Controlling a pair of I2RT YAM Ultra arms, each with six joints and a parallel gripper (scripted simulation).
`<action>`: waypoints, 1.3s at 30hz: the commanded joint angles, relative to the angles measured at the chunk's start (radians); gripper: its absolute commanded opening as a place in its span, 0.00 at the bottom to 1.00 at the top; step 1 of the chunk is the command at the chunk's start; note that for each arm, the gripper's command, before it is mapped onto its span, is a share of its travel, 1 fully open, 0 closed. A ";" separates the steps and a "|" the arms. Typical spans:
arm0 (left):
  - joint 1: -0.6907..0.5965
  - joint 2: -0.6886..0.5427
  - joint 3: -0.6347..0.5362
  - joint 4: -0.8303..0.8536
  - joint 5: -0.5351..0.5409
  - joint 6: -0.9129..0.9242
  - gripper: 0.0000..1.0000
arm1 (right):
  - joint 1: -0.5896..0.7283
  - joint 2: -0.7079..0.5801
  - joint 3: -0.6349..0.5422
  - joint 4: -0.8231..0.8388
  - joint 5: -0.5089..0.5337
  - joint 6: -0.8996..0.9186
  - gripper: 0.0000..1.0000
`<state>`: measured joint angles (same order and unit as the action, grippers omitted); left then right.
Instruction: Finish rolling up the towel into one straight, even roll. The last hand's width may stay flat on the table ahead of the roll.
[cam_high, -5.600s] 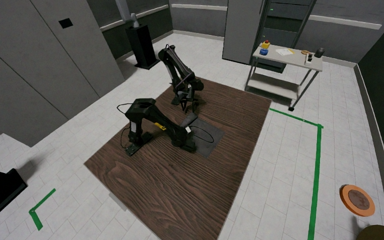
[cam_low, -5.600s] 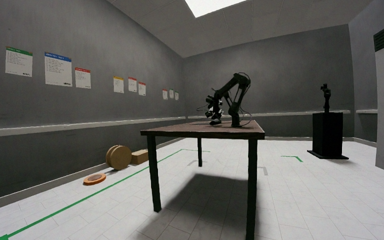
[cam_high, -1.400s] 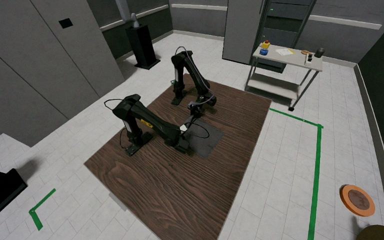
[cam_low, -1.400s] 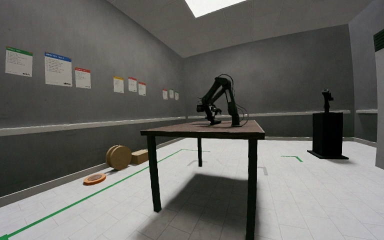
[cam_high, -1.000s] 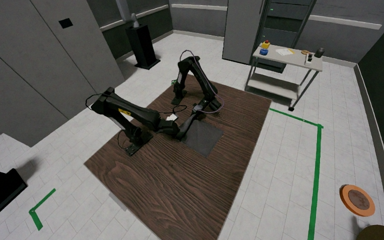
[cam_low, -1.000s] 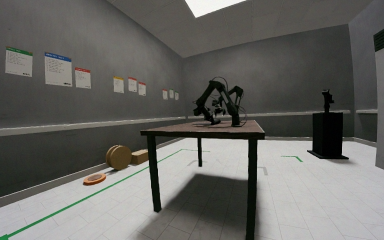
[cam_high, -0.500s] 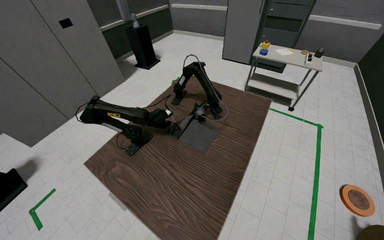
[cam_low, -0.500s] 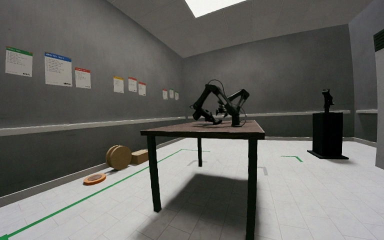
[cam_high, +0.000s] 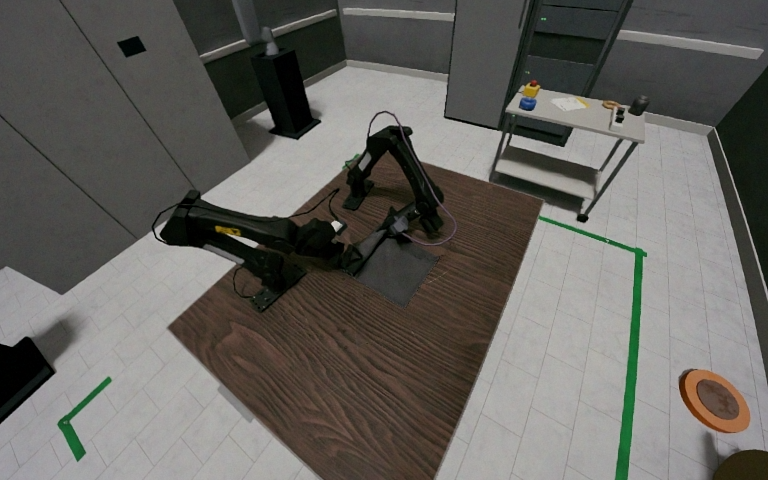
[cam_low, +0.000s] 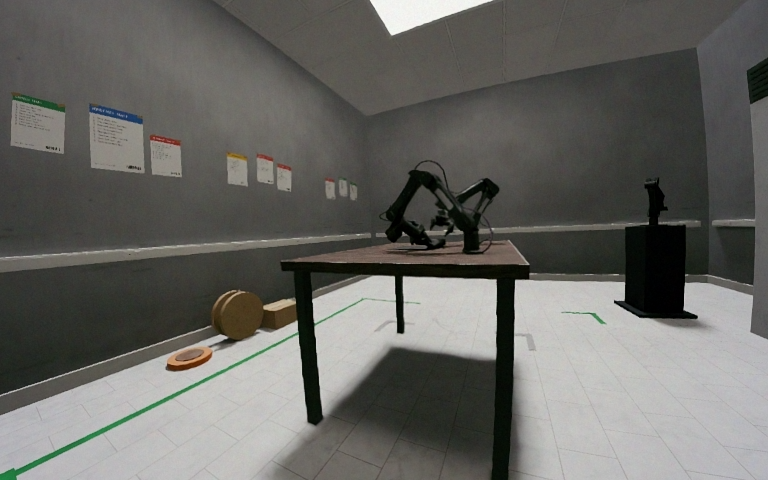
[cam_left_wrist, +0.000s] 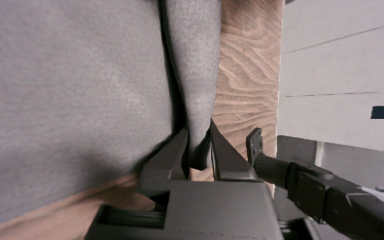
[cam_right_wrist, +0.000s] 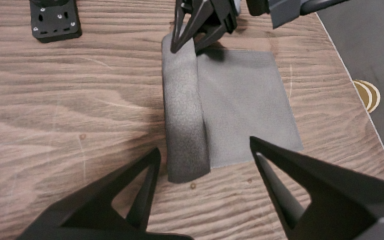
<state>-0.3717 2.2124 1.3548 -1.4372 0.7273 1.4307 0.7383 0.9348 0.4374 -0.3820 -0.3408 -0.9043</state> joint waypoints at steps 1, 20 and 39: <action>0.008 0.014 0.019 0.013 -0.012 0.014 0.21 | -0.010 0.019 -0.023 0.041 -0.019 -0.014 0.98; 0.008 0.014 0.019 0.013 -0.012 0.014 0.21 | 0.026 0.191 -0.156 0.358 0.004 0.018 0.98; 0.008 0.014 0.019 0.013 -0.012 0.014 0.21 | 0.028 0.203 -0.156 0.371 0.006 0.020 0.41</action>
<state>-0.3717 2.2124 1.3548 -1.4372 0.7273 1.4307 0.7536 1.1263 0.2653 -0.0406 -0.3355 -0.8944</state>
